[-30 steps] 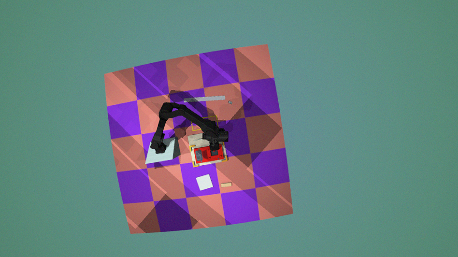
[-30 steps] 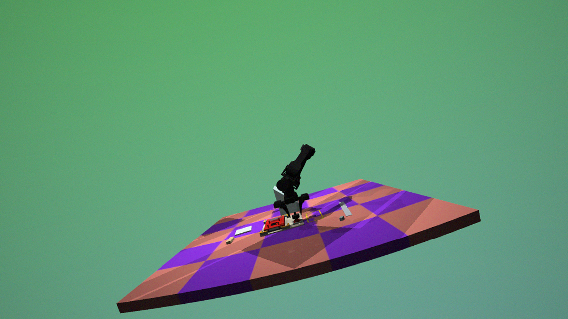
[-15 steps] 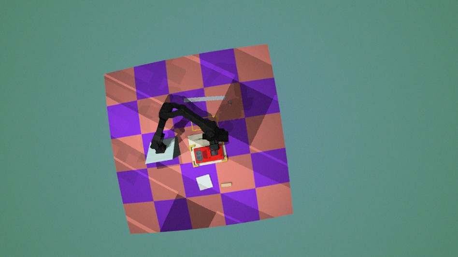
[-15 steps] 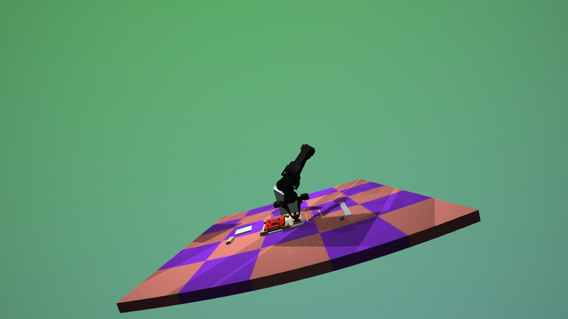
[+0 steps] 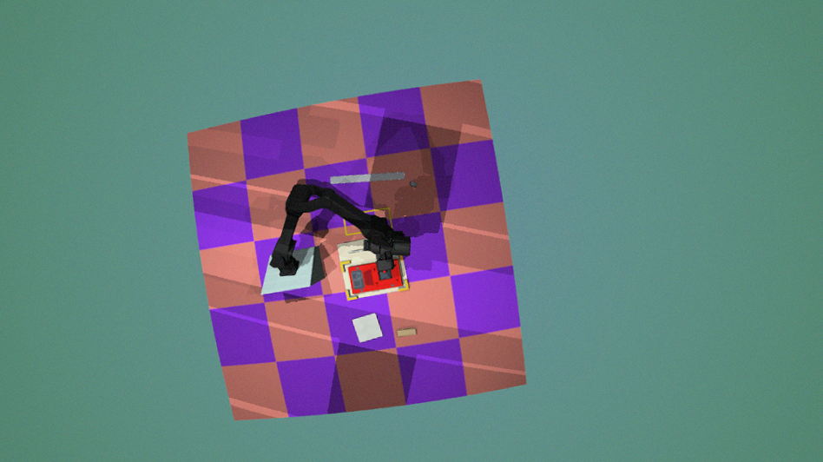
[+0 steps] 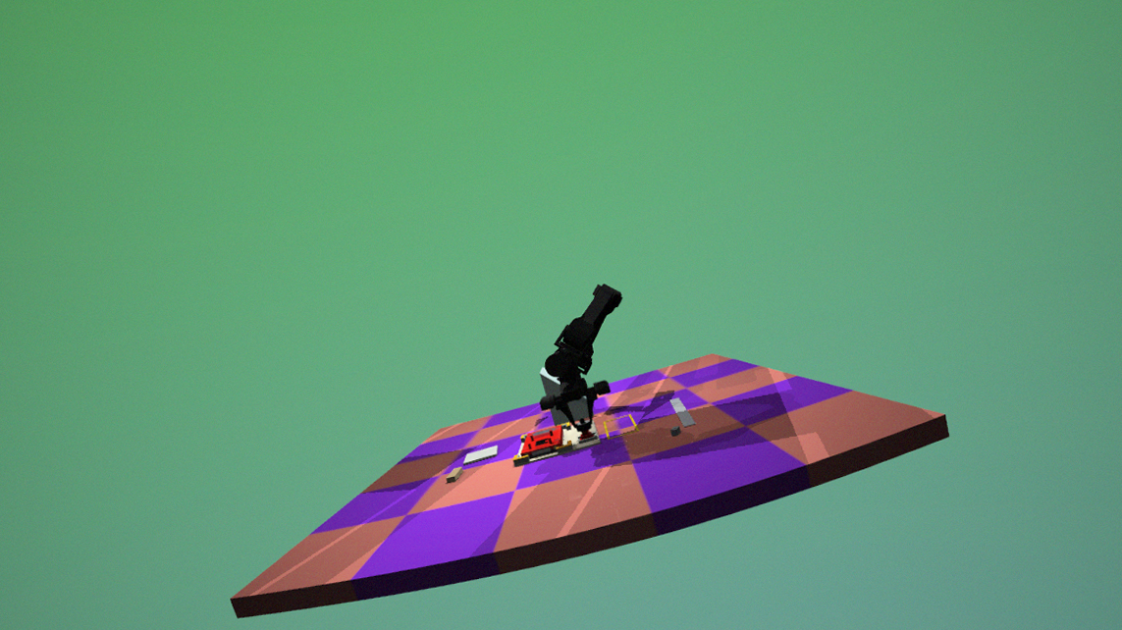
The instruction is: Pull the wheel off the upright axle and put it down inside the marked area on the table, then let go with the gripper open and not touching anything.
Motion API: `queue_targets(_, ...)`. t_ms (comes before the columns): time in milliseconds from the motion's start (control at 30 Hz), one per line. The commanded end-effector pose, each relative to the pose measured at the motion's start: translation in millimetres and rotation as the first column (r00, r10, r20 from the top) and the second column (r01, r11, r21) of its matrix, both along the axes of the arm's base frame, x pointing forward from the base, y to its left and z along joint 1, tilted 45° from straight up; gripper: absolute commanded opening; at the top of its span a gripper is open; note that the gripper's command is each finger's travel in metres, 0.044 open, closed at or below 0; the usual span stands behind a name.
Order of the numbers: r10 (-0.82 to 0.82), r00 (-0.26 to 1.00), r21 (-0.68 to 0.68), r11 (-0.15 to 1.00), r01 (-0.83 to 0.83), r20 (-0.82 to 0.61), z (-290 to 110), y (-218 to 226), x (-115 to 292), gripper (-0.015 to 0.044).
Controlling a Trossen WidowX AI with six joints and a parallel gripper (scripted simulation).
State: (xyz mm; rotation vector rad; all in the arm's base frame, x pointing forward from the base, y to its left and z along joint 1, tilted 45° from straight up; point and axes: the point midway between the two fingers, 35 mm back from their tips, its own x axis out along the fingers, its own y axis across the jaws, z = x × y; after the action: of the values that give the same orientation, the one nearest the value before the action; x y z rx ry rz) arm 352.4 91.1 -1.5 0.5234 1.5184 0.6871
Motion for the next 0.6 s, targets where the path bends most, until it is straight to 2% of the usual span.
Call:
queue_targets(0,0.001,1.000,-0.001,1.000,-0.001,0.005,2.6,-2.1,1.0,0.0000)
queue_targets(567,0.000,1.000,0.000,1.000,0.000,0.003,6.5,-6.1,1.6,0.0000)
